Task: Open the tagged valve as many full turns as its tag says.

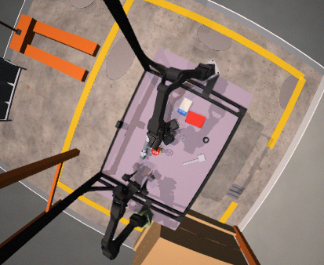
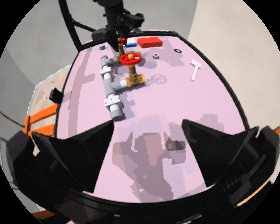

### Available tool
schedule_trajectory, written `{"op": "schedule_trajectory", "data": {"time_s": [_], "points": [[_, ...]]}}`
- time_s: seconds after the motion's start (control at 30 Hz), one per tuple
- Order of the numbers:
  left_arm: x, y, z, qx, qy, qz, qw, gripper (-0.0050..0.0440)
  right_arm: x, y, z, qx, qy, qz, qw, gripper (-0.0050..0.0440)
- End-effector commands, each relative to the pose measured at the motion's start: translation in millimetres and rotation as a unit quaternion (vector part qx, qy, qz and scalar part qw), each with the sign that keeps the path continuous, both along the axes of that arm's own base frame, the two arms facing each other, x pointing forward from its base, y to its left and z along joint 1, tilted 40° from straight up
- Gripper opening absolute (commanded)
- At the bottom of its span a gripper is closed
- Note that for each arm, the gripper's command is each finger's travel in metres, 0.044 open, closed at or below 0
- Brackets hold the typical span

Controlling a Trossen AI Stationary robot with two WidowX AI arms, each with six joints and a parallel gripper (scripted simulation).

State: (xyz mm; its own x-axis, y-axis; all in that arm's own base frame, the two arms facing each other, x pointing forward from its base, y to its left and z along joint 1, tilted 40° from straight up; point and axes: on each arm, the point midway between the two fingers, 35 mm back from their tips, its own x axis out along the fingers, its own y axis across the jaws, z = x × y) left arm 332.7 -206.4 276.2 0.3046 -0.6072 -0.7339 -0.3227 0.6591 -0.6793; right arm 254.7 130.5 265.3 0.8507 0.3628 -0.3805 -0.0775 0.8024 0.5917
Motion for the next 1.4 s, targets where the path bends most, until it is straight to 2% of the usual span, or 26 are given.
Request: {"op": "schedule_trajectory", "data": {"time_s": [0.0,0.07,0.37,0.47,0.57,0.63,0.7,0.9,1.13,1.2,1.27,1.37], "points": [[0.0,0.0,0.0,0.001,-0.002,-0.002,1.000,0.0192,0.0,0.0,0.0,0.000,0.000,0.000,1.000,0.0400],[0.0,0.0,0.0,0.001,-0.002,-0.002,1.000,0.0192,0.0,0.0,0.0,0.000,0.000,0.000,1.000,0.0400],[0.0,0.0,0.0,0.001,-0.002,-0.002,1.000,0.0400,0.0,0.0,0.0,0.000,0.000,0.000,1.000,0.0400],[0.0,0.0,0.0,0.010,-0.020,-0.024,0.999,0.0400,0.0,0.0,0.0,0.000,0.000,0.000,1.000,0.0400],[0.0,0.0,0.0,0.046,-0.092,-0.111,0.989,0.0400,0.0,0.0,0.0,0.000,0.000,0.000,1.000,0.0400],[0.0,0.0,0.0,0.046,-0.092,-0.111,0.989,0.0400,0.0,0.0,0.0,0.000,0.000,0.000,1.000,0.0400],[0.0,0.1,-0.1,0.070,-0.139,-0.168,0.973,0.0400,0.0,0.0,0.0,0.000,0.000,0.000,1.000,0.0400],[0.0,0.1,-0.1,0.112,-0.225,-0.271,0.929,0.0400,0.0,0.0,0.0,0.000,0.000,0.000,1.000,0.0400],[0.0,0.2,-0.1,0.159,-0.318,-0.384,0.852,0.0400,0.0,0.0,0.0,0.000,0.000,0.000,1.000,0.0400],[0.0,0.2,-0.1,0.159,-0.318,-0.384,0.852,0.0400,0.0,0.0,0.0,0.000,0.000,0.000,1.000,0.0400],[0.1,0.2,-0.1,0.180,-0.359,-0.433,0.807,0.0400,0.0,0.0,0.0,0.000,0.000,0.000,1.000,0.0400],[0.1,0.2,-0.1,0.197,-0.394,-0.476,0.761,0.0400,0.0,0.0,0.0,0.000,0.000,0.000,1.000,0.0400]]}}
